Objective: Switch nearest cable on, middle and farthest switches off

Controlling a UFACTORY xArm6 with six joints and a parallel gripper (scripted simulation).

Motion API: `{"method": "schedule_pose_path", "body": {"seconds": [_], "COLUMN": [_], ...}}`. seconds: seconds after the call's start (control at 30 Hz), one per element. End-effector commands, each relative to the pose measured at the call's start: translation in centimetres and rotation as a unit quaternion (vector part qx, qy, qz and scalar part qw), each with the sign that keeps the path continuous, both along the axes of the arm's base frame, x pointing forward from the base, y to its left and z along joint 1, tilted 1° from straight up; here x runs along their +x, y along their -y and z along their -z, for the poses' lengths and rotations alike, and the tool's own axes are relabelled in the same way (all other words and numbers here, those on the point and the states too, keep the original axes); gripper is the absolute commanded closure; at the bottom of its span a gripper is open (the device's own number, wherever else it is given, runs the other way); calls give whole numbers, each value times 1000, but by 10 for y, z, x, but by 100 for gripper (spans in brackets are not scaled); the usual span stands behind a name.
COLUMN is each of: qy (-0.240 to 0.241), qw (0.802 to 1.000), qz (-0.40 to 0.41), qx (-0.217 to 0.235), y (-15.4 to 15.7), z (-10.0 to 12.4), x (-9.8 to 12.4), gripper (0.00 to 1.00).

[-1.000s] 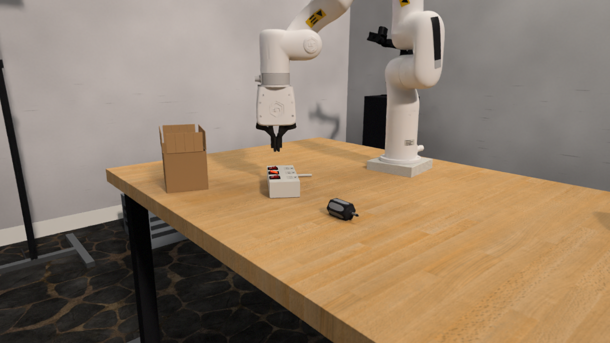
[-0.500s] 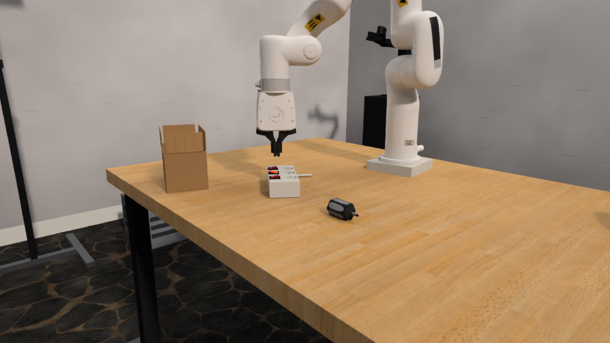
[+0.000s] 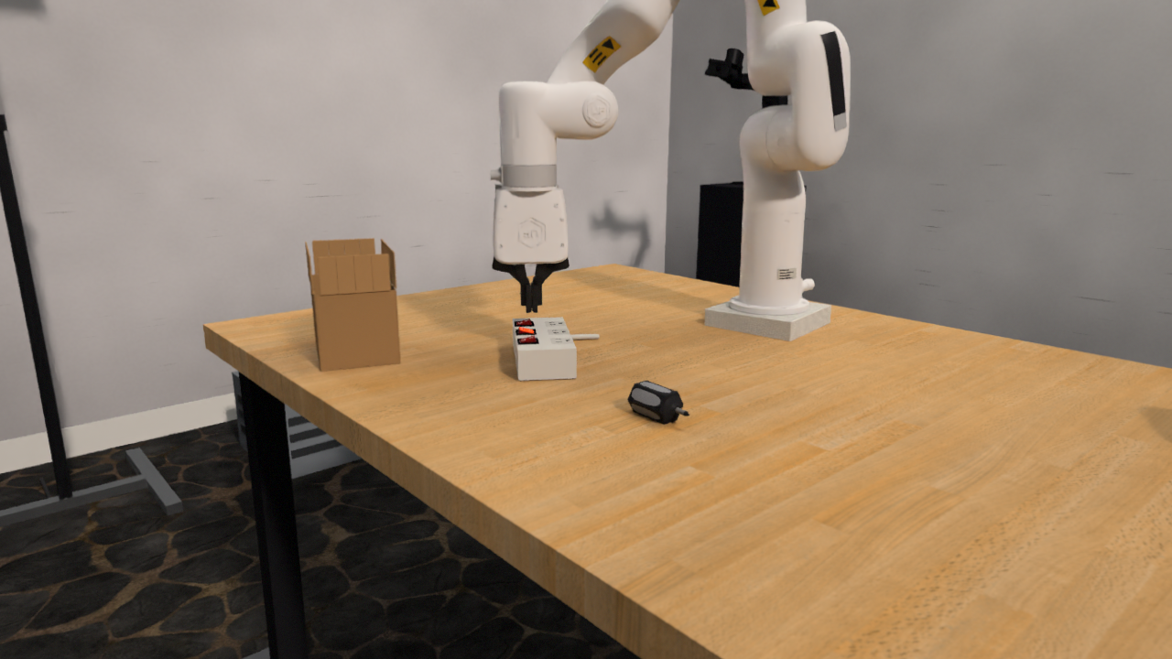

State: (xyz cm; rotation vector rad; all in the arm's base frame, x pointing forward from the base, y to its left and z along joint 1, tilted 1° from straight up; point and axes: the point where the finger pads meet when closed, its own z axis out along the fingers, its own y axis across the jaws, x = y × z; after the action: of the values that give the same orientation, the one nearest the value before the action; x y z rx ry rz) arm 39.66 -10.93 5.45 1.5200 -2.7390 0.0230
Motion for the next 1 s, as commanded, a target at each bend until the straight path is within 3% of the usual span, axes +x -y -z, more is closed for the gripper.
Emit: {"method": "schedule_pose_path", "body": {"seconds": [0.0, 0.97], "qy": [2, 2], "qw": [1000, 1000], "qz": [0, 0], "qx": [-1, -1], "y": [1, 1], "z": [3, 9], "x": [2, 2], "gripper": [100, 100]}}
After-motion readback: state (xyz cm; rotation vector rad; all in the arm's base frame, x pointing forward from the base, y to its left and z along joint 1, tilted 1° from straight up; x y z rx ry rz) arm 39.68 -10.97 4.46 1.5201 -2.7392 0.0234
